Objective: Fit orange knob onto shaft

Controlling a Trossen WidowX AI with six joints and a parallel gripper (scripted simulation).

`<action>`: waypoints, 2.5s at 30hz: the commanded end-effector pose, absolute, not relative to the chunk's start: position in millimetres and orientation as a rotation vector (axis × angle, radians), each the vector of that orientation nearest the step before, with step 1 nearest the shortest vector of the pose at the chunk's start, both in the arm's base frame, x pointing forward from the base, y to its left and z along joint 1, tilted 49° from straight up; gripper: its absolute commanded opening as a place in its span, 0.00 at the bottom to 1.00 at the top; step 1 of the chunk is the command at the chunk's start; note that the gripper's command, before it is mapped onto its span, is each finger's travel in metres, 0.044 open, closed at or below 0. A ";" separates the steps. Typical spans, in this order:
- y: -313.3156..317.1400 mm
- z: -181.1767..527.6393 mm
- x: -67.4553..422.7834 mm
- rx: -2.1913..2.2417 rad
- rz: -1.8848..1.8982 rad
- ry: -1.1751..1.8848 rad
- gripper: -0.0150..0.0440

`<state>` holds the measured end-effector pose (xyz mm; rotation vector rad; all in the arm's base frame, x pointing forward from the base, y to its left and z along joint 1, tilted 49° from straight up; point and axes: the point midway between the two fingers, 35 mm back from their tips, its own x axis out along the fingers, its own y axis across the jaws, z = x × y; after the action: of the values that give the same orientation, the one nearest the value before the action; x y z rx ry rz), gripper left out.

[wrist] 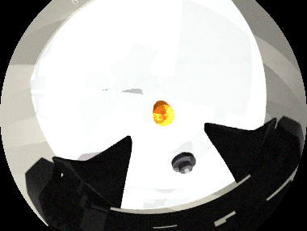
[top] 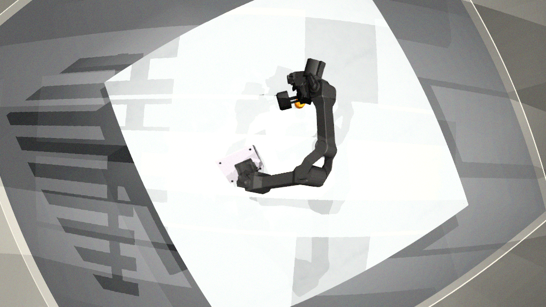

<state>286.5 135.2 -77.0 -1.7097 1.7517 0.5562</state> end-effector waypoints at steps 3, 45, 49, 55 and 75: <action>135.1 -76.4 288.2 -1.756 0.569 1.741 1.00; 67.6 -139.3 293.8 -1.757 0.566 1.741 1.00; 62.8 -143.4 293.9 -1.758 0.566 1.742 1.00; 55.5 -149.5 293.7 -1.758 0.565 1.742 1.00; 50.1 -153.8 293.4 -1.759 0.563 1.743 0.51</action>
<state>293.7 50.6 -153.7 -1.7545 1.7428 0.5623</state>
